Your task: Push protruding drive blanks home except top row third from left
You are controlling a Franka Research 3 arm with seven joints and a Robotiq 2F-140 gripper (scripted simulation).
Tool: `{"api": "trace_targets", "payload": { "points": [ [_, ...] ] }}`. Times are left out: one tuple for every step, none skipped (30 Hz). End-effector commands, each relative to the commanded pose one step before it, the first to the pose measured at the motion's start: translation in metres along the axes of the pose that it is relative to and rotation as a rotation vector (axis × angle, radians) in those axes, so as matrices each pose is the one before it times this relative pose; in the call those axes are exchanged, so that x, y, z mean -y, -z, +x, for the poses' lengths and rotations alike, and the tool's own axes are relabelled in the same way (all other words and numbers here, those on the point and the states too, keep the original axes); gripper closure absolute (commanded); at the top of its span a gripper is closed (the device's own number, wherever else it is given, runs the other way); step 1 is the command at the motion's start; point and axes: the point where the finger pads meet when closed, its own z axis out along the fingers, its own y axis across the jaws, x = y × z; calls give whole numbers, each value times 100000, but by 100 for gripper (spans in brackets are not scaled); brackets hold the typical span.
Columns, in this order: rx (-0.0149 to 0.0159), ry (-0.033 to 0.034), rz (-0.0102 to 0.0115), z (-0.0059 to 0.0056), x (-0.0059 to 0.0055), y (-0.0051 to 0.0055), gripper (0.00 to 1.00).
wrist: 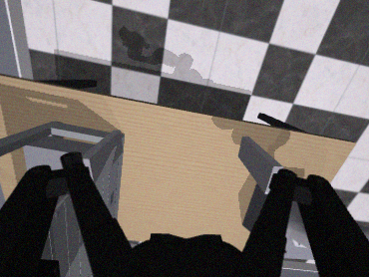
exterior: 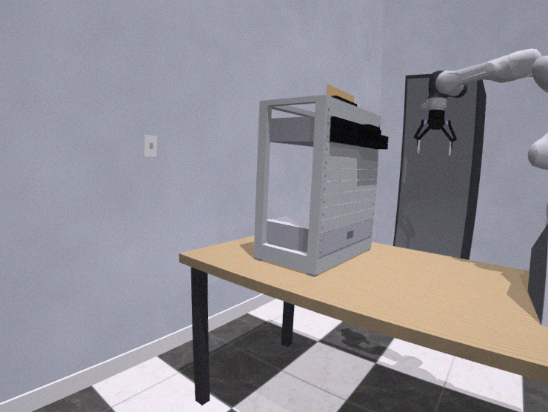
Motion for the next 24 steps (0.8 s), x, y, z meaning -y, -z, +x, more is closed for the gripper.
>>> {"api": "trace_targets", "payload": {
  "points": [
    [-8100, -14088, 4103, 788, 903, 649, 0],
    [-1792, -1495, 638, 151, 64, 132, 0],
    [-1769, -1477, 681, 148, 71, 136, 0],
    [-1747, -1460, 724, 144, 78, 140, 0],
    [-1725, -1443, 765, 141, 85, 144, 0],
    [-1704, -1429, 807, 138, 91, 148, 0],
    [-1684, -1416, 849, 134, 98, 152, 0],
    [-1665, -1406, 891, 131, 104, 156, 0],
    [-1648, -1397, 935, 127, 111, 161, 0],
    [-1629, -1388, 977, 123, 117, 165, 0],
    [0, 0, 0, 0, 0, 0, 0],
    [0, 0, 0, 0, 0, 0, 0],
    [-2589, -2224, 1668, 191, 202, 278, 0],
    [-2557, -2223, 1795, 181, 221, 292, 0],
    [-1736, -1527, 1308, 119, 164, 208, 0],
    [-1510, -1342, 1200, 100, 152, 189, 0],
    [-1465, -1316, 1223, 94, 156, 190, 0],
    [-1430, -1299, 1253, 88, 160, 193, 0],
    [-1403, -1290, 1290, 82, 166, 197, 0],
    [-1377, -1283, 1327, 77, 172, 201, 0],
    [-1349, -1275, 1364, 71, 177, 206, 0],
    [-1319, -1266, 1399, 65, 183, 210, 0],
    [-1288, -1257, 1433, 59, 188, 213, 0],
    [-1256, -1248, 1467, 52, 193, 217, 0]
  ]
}}
